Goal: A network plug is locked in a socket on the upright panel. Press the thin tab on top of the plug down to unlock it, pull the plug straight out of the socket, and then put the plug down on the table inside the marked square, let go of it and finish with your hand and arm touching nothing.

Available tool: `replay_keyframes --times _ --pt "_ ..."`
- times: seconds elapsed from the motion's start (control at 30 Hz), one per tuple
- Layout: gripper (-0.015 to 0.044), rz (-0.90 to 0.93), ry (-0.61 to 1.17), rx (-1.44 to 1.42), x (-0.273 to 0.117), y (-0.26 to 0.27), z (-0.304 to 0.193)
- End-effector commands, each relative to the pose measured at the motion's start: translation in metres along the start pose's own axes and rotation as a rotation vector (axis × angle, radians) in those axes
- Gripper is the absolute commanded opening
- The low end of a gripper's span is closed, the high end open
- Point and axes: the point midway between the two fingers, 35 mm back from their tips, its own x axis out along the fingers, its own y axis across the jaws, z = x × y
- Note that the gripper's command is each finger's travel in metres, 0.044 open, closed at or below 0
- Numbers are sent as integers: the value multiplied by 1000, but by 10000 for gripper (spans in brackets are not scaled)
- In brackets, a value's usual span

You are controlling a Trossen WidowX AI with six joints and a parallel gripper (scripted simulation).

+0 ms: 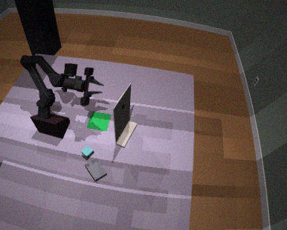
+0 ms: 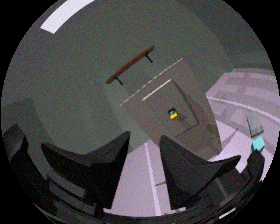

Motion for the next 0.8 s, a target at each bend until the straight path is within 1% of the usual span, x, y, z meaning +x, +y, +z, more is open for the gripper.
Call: replay_keyframes --times 0.0,0.57,0.77 --pt "156 2 13 134 -4 -8 -3" --pt "156 -19 57 723 -24 -42 -12" --pt "156 -21 58 746 -24 -43 -12"
